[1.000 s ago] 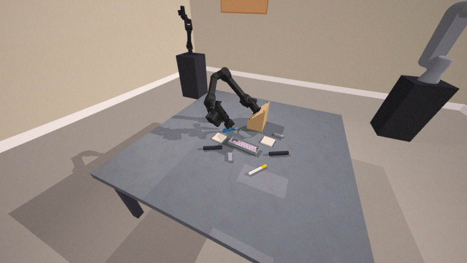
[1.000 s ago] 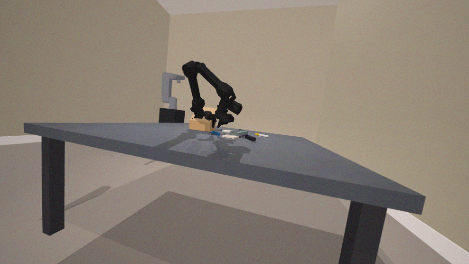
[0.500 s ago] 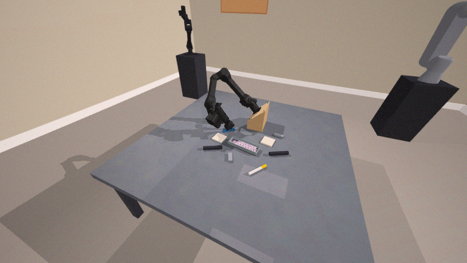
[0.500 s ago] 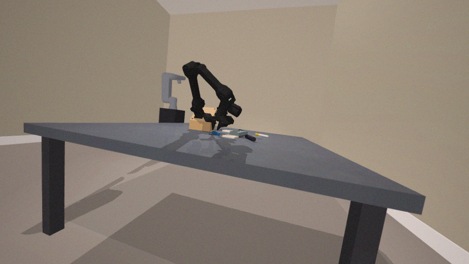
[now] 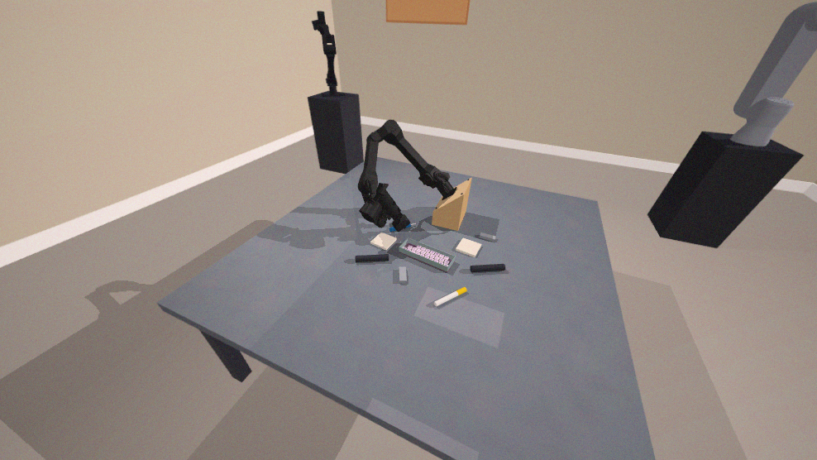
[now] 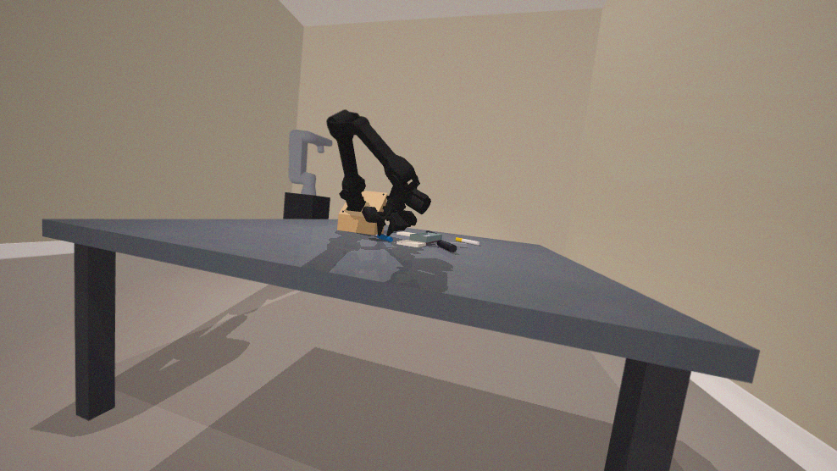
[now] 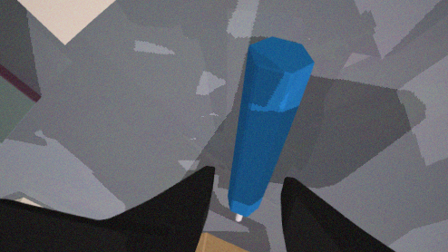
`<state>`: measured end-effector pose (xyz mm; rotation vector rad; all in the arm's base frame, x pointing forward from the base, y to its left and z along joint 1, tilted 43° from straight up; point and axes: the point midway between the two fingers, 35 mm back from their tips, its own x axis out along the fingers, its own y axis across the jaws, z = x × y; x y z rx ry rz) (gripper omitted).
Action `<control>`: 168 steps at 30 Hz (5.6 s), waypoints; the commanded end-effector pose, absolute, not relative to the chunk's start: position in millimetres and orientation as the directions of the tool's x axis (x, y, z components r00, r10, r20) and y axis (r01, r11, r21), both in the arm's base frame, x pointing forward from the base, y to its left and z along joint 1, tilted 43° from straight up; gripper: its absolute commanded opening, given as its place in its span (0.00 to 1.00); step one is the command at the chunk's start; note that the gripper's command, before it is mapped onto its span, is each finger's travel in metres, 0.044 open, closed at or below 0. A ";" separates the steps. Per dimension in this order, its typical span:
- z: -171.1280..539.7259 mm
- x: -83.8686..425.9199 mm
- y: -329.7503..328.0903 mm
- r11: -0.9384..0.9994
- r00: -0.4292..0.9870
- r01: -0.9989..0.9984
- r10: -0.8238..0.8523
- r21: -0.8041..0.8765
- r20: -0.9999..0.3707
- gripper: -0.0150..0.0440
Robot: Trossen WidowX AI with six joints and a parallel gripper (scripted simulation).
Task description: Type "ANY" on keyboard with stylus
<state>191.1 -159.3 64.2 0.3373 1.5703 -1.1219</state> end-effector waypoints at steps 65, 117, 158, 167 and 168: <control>62.5 255.8 -76.1 0.953 0.445 0.010 -0.276 -0.303 -0.852 0.25; 54.7 274.6 -60.9 0.685 0.816 -0.338 -0.128 -0.645 -0.563 0.39; 46.8 275.1 -68.2 0.685 0.816 -0.338 -0.129 -0.645 -0.564 0.39; 65.8 275.3 -50.5 0.686 0.816 -0.338 -0.128 -0.645 -0.564 0.39; 68.1 275.0 -48.4 0.686 0.816 -0.337 -0.128 -0.645 -0.563 0.39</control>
